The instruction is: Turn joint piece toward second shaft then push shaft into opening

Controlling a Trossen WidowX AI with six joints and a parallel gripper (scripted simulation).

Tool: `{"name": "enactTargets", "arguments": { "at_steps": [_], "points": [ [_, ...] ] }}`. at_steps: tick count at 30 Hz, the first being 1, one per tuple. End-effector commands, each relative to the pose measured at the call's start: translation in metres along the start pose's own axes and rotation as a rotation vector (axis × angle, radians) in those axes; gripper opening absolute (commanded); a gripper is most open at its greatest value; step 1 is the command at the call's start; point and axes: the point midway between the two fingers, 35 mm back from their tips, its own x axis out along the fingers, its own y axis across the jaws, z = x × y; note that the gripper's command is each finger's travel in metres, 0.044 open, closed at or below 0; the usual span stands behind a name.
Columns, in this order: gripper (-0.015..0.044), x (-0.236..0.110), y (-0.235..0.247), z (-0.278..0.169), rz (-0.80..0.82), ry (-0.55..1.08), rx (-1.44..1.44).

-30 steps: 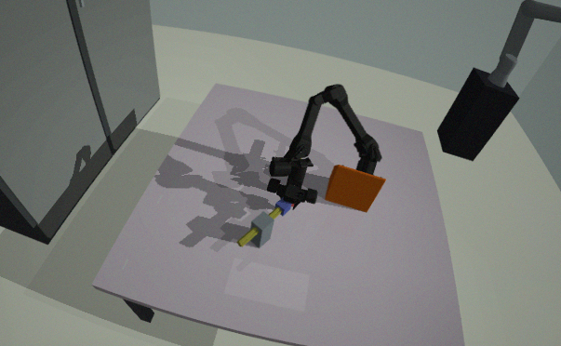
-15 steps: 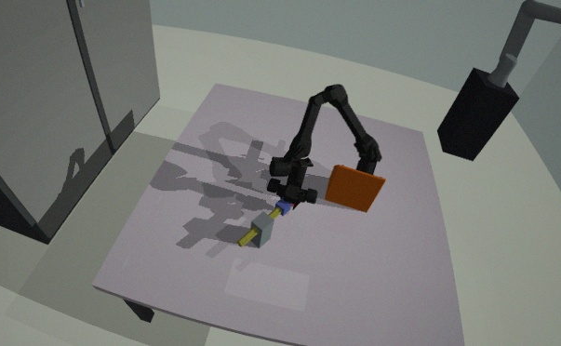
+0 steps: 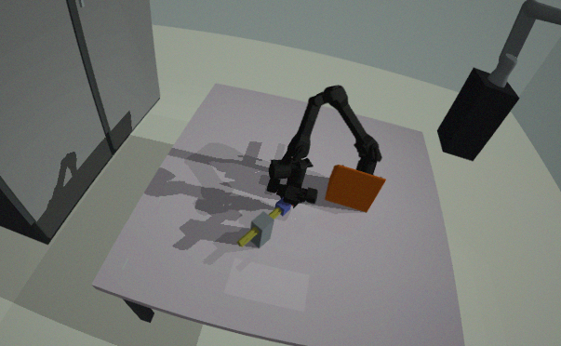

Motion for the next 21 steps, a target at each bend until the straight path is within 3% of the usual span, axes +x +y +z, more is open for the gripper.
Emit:
{"name": "enactTargets", "arguments": {
  "at_steps": [1, 21],
  "points": [
    [0.0, -0.002, 0.0, -0.002, 0.002, 0.064, -0.002],
    [0.0, -0.023, 0.001, -0.01, 0.056, 0.327, -0.025]
  ]
}}
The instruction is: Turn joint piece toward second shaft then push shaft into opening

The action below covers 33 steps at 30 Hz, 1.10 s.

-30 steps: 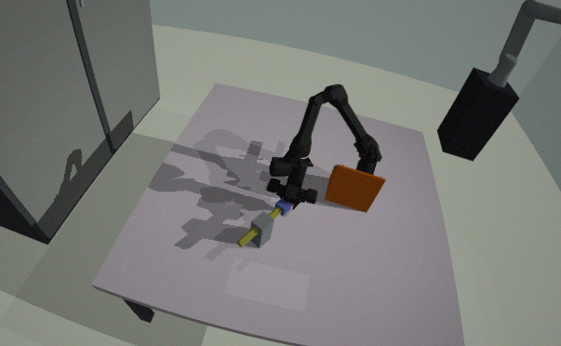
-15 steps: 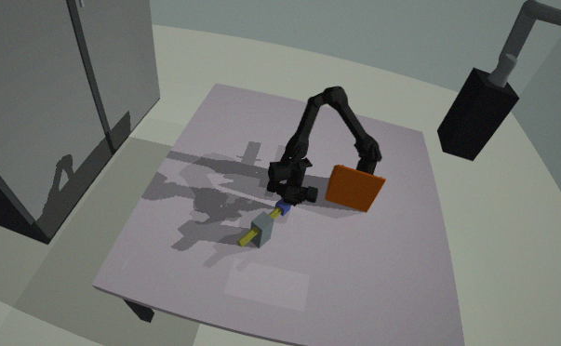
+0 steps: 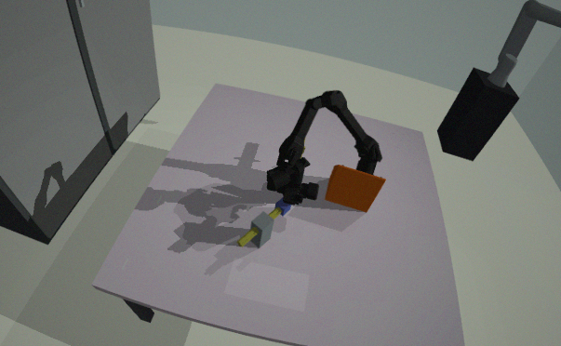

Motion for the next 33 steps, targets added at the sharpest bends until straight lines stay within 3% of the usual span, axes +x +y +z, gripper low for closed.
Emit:
{"name": "enactTargets", "arguments": {
  "at_steps": [1, 33],
  "points": [
    [0.0, -0.0013, -0.0005, -0.0003, -0.002, 0.042, -0.013],
    [0.0, -0.0071, -0.001, -0.0044, 0.013, 0.08, -0.012]
  ]
}}
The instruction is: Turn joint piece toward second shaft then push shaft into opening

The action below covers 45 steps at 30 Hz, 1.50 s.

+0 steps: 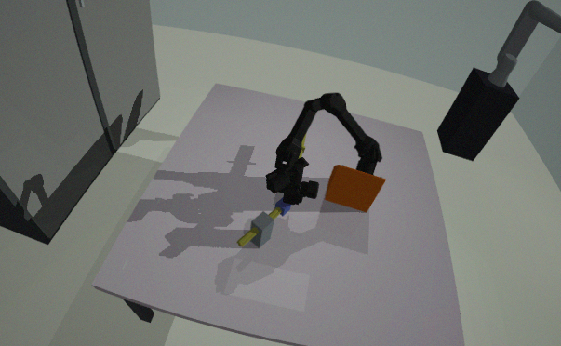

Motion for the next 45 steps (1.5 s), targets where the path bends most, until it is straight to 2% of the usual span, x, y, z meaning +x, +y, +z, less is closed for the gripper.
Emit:
{"name": "enactTargets", "arguments": {
  "at_steps": [1, 2, 7, 10, 21, 34, 45],
  "points": [
    [0.0, 0.0, 0.0, 0.0, 0.0, -0.001, 0.0],
    [0.0, 0.0, 0.0, 0.0, 0.0, -0.001, 0.0],
    [0.0131, 0.0, 0.0, 0.0, 0.0, -0.001, 0.0],
    [0.0147, 0.0, 0.0, 0.0, 0.0, -0.001, 0.0],
    [0.0436, 0.0, 0.0, 0.0, 0.0, -0.001, 0.0],
    [0.044, 0.0, 0.0, 0.0, 0.001, -0.005, 0.001],
    [0.044, -0.016, 0.003, -0.005, -0.027, -0.325, 0.027]
  ]
}}
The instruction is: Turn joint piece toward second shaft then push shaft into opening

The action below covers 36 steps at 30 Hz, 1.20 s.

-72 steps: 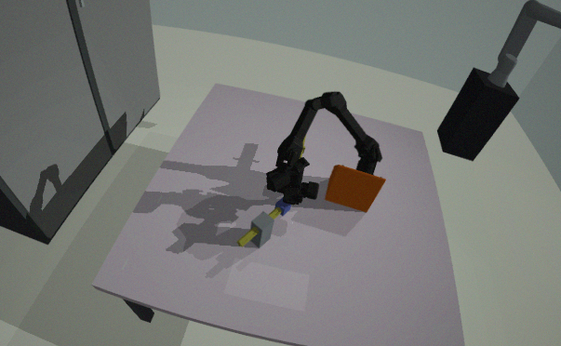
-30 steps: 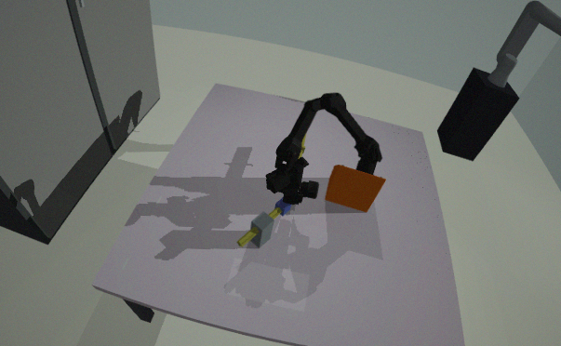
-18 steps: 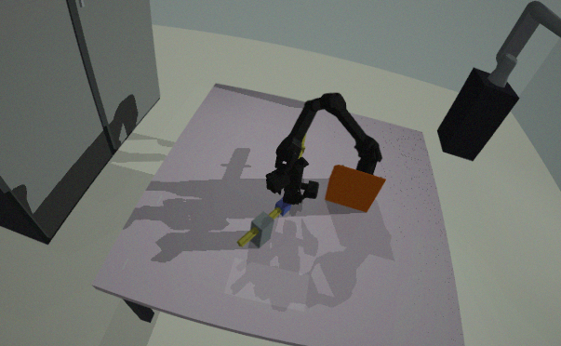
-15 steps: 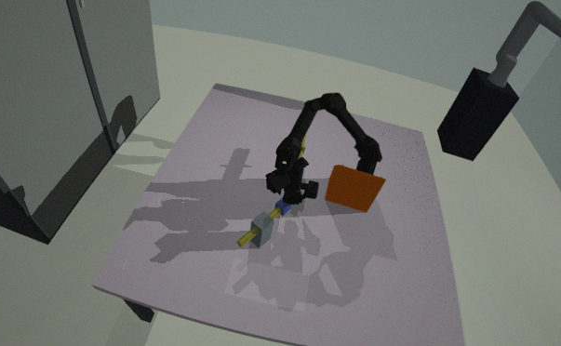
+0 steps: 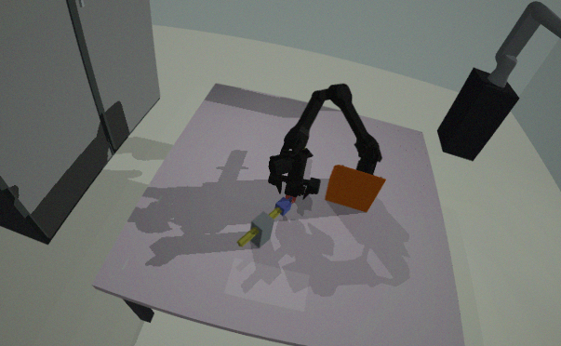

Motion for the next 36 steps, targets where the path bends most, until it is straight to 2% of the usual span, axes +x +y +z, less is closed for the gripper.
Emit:
{"name": "enactTargets", "arguments": {
  "at_steps": [1, 5, 16, 36],
  "points": [
    [0.044, -0.007, 0.001, -0.001, -0.019, -0.117, 0.001],
    [0.044, -0.014, 0.0, -0.002, -0.051, -0.218, 0.0],
    [0.044, -0.016, 0.0, -0.002, -0.049, -0.211, 0.025],
    [0.044, -0.075, -0.004, 0.01, -0.004, -0.131, 0.689]
  ]
}}
